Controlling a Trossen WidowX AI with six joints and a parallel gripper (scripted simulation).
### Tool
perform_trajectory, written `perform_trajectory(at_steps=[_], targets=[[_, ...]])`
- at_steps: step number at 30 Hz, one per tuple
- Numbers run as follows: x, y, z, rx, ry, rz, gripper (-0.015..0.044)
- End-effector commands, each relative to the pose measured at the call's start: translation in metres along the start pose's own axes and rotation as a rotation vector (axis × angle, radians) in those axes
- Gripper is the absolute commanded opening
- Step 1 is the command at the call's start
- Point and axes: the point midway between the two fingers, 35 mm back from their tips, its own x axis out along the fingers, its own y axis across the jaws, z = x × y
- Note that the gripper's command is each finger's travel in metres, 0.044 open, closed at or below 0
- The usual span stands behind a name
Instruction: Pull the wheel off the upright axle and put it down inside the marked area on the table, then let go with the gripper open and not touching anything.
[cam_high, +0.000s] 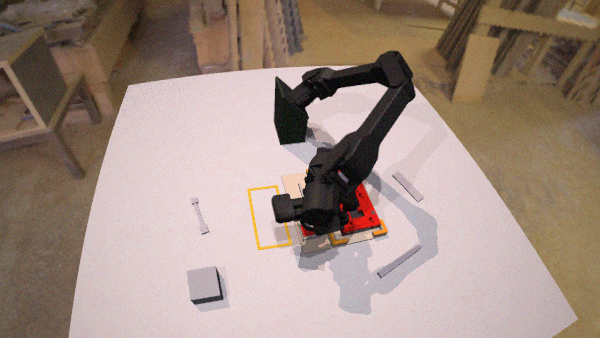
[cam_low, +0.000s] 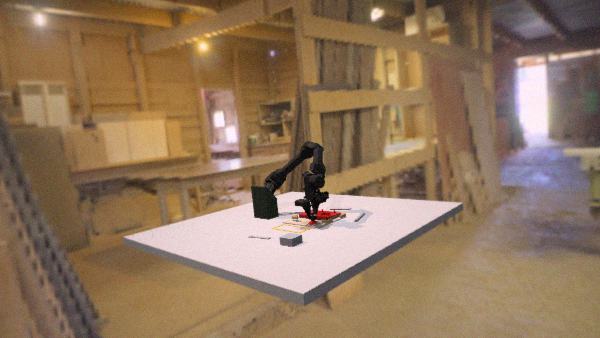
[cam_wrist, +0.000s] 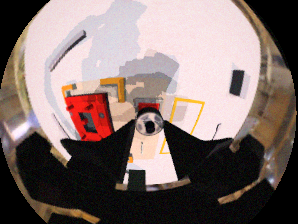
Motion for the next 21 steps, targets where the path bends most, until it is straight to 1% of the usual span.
perform_trajectory(at_steps=[1, 21], targets=[[-0.0079, -0.0017, -0.0003, 0.006, -0.008, -0.002, 0.0000], [-0.0145, -0.0018, -0.0003, 0.008, -0.010, -0.001, 0.0000]])
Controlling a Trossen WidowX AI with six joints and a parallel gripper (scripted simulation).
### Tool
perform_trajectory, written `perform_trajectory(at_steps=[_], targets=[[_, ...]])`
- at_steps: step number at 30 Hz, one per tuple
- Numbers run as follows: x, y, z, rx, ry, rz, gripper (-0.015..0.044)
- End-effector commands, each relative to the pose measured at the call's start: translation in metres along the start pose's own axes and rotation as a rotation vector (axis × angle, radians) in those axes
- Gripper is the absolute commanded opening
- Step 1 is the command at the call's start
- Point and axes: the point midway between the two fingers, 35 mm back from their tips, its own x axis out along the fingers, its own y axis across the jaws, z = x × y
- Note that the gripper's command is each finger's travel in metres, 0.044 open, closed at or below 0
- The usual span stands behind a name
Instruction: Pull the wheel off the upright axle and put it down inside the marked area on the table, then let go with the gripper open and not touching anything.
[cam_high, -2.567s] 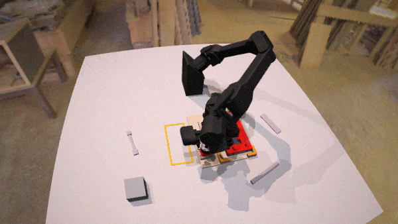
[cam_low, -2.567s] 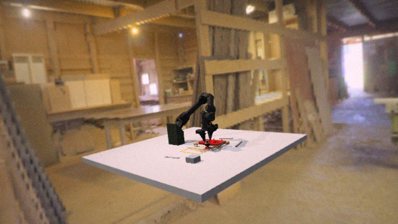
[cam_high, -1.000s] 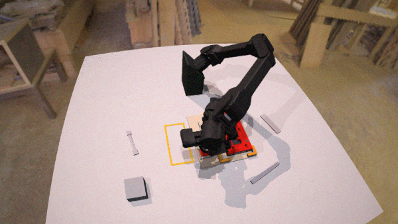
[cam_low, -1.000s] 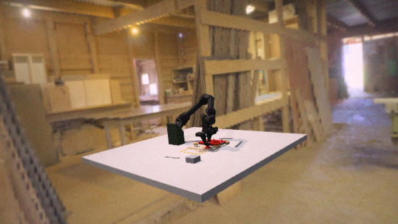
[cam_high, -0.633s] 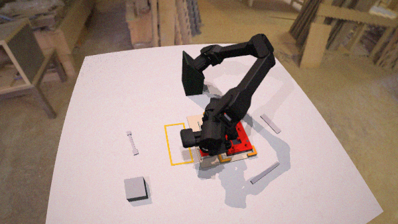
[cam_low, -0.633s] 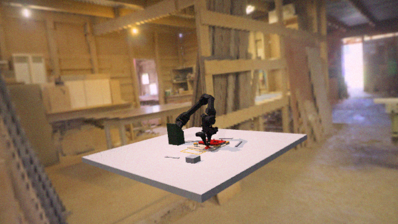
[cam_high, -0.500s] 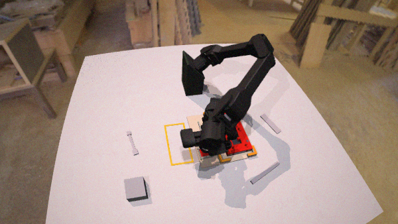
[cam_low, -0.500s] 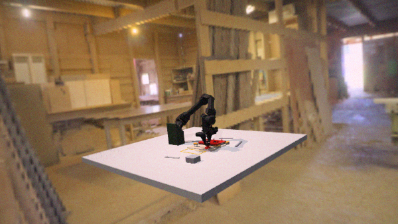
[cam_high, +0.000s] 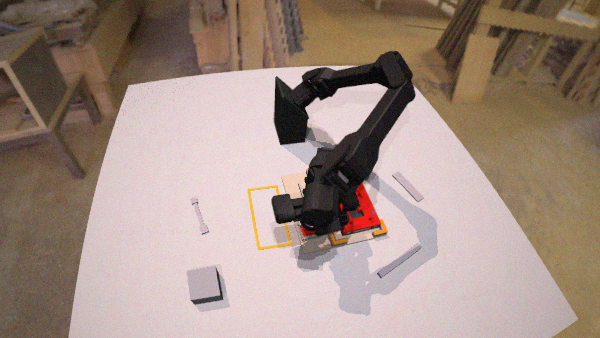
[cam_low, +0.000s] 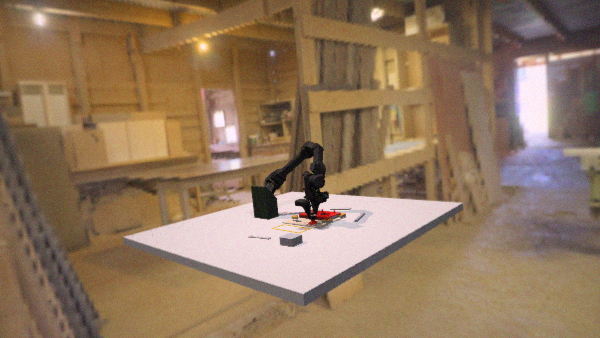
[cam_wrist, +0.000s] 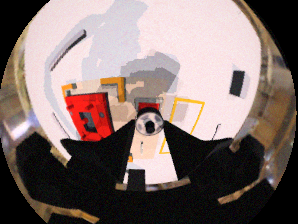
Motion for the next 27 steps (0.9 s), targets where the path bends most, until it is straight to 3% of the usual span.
perform_trajectory(at_steps=[1, 27], targets=[[-0.0137, -0.0026, -0.0010, 0.016, -0.015, -0.002, 0.0000], [-0.0223, -0.0027, -0.0013, 0.018, -0.018, -0.001, 0.0000]])
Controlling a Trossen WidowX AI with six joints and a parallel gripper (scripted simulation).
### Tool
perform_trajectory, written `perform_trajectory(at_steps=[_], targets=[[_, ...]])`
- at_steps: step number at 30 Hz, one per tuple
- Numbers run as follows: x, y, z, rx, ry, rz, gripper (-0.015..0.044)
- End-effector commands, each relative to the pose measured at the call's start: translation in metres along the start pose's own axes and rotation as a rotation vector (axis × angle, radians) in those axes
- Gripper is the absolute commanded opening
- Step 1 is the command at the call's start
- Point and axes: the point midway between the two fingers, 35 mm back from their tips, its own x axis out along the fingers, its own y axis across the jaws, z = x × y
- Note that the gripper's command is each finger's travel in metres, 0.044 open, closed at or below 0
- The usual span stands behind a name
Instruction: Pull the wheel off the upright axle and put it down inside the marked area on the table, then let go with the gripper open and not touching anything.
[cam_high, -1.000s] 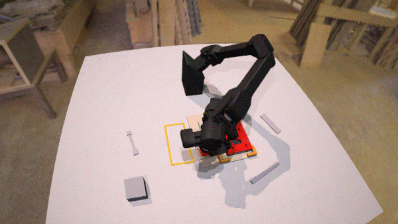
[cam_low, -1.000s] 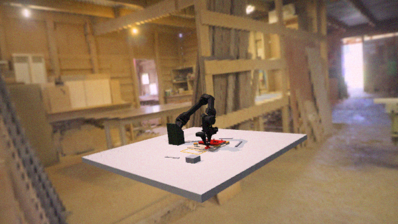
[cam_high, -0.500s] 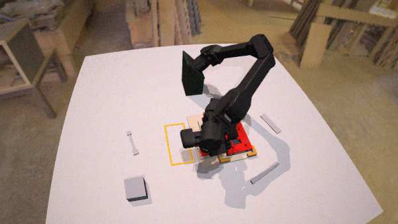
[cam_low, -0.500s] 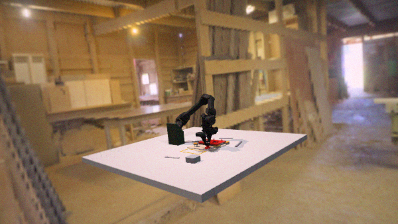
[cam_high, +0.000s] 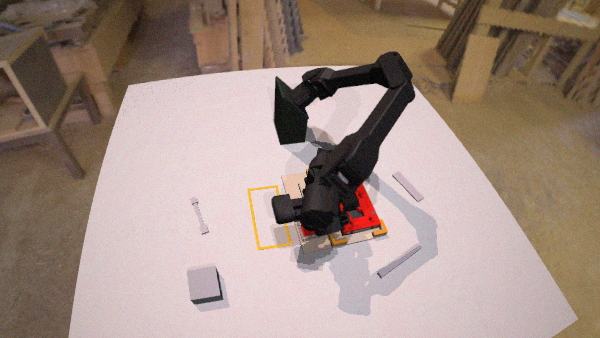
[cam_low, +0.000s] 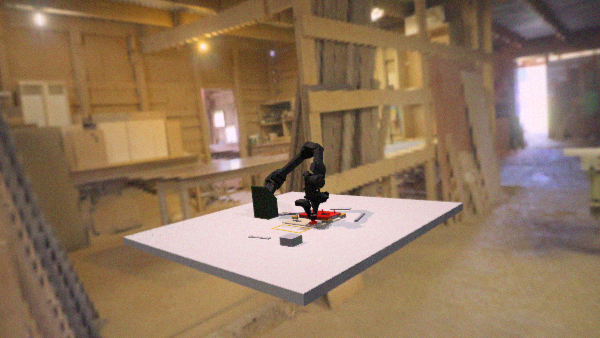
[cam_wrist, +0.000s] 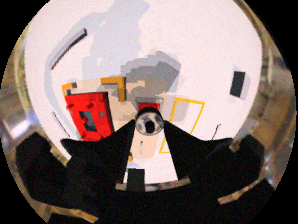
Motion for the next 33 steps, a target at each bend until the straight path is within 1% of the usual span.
perform_trajectory(at_steps=[1, 28, 33], targets=[[-0.021, -0.003, -0.002, 0.029, -0.024, -0.003, 0.0000], [-0.030, -0.003, -0.002, 0.031, -0.027, -0.002, 0.0000], [-0.042, -0.004, -0.003, 0.031, -0.027, -0.003, 0.0000]])
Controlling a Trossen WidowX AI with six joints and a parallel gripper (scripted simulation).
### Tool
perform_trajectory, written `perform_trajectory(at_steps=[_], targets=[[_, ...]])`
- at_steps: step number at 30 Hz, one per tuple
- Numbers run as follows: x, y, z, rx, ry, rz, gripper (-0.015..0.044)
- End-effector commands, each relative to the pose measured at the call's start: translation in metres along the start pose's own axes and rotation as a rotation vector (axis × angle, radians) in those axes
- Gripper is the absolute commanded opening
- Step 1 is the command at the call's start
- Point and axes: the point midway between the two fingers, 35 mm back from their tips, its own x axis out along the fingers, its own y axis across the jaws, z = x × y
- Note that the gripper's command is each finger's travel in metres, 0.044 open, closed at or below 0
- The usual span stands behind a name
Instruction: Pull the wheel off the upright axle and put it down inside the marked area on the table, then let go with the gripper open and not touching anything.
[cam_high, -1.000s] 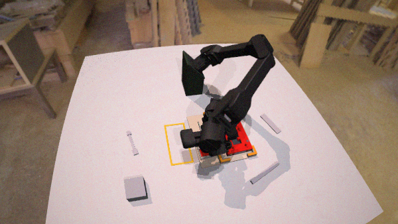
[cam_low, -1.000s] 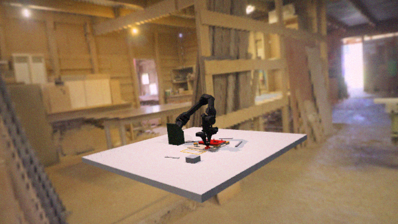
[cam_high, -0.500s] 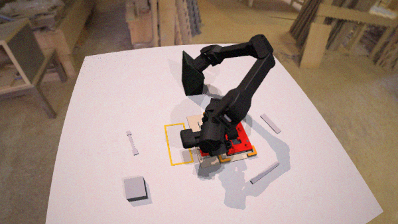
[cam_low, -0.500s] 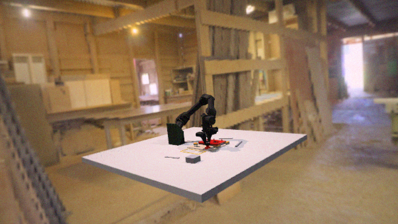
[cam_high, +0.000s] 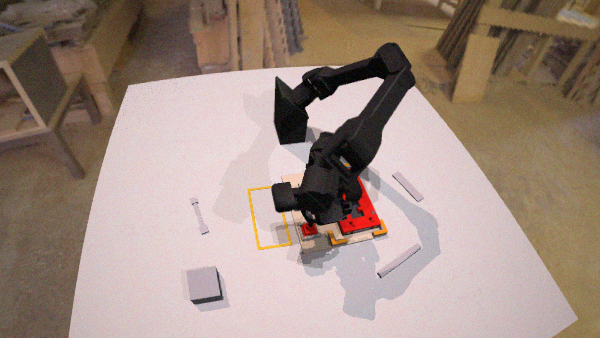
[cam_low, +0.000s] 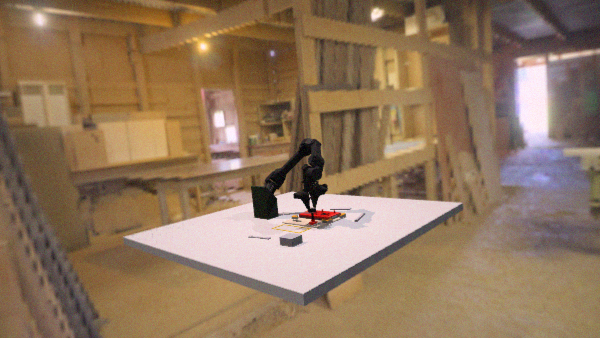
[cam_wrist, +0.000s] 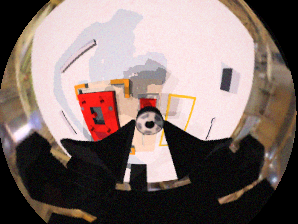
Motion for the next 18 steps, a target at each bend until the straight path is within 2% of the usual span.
perform_trajectory(at_steps=[1, 5, 9, 18], targets=[[-0.013, -0.001, 0.002, -0.009, -0.005, -0.007, 0.0000], [-0.030, 0.001, -0.002, -0.009, -0.005, -0.007, 0.0000], [-0.022, -0.003, -0.004, 0.002, 0.000, 0.000, 0.0000], [-0.029, -0.049, -0.028, -0.001, -0.004, -0.013, 0.0000]])
